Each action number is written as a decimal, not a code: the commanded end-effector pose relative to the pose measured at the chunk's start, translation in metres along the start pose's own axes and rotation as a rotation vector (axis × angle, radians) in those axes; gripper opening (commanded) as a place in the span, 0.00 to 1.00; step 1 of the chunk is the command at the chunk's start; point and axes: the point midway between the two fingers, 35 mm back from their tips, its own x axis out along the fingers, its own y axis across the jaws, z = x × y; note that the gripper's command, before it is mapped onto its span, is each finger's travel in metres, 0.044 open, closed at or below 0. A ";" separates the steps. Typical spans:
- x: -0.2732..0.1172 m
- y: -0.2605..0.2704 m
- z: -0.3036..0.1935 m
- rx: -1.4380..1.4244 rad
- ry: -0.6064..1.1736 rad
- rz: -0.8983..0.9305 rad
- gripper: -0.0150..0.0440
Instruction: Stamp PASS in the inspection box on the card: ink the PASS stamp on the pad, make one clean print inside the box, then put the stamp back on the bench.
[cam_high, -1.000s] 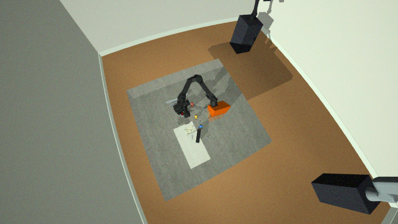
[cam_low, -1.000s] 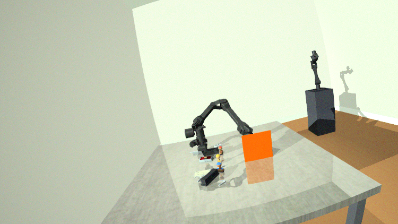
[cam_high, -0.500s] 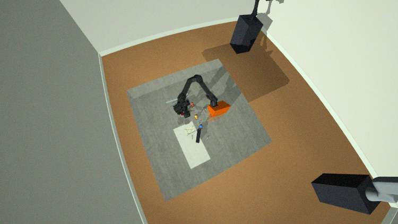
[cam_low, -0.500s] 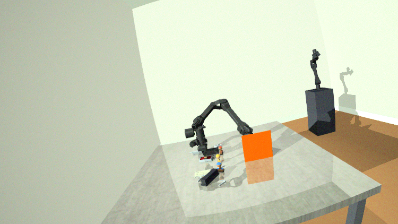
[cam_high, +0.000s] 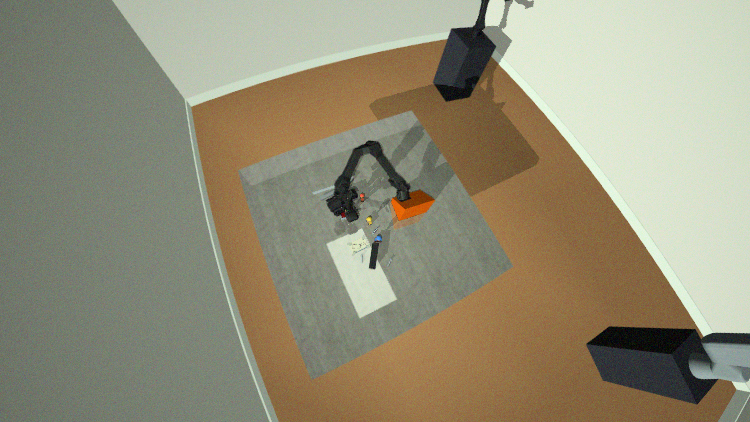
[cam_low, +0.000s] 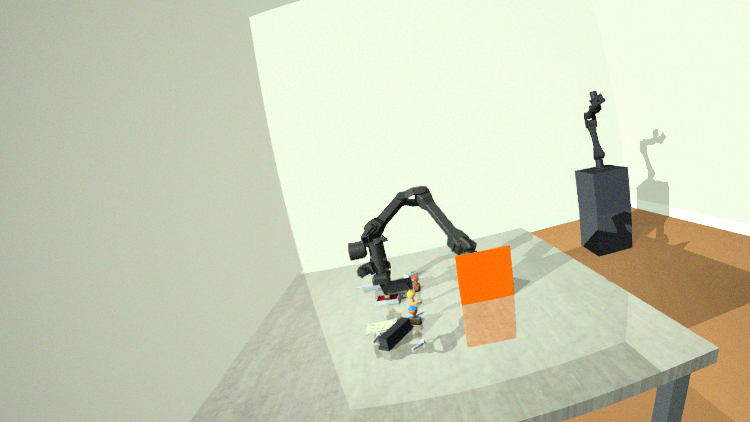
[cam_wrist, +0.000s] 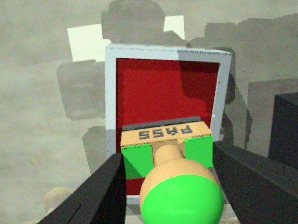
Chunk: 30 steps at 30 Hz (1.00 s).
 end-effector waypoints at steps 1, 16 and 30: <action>0.002 -0.001 0.001 0.004 0.000 -0.002 0.25; -0.005 -0.001 0.001 0.004 0.000 -0.002 0.25; -0.016 -0.001 0.001 0.004 0.000 -0.001 0.25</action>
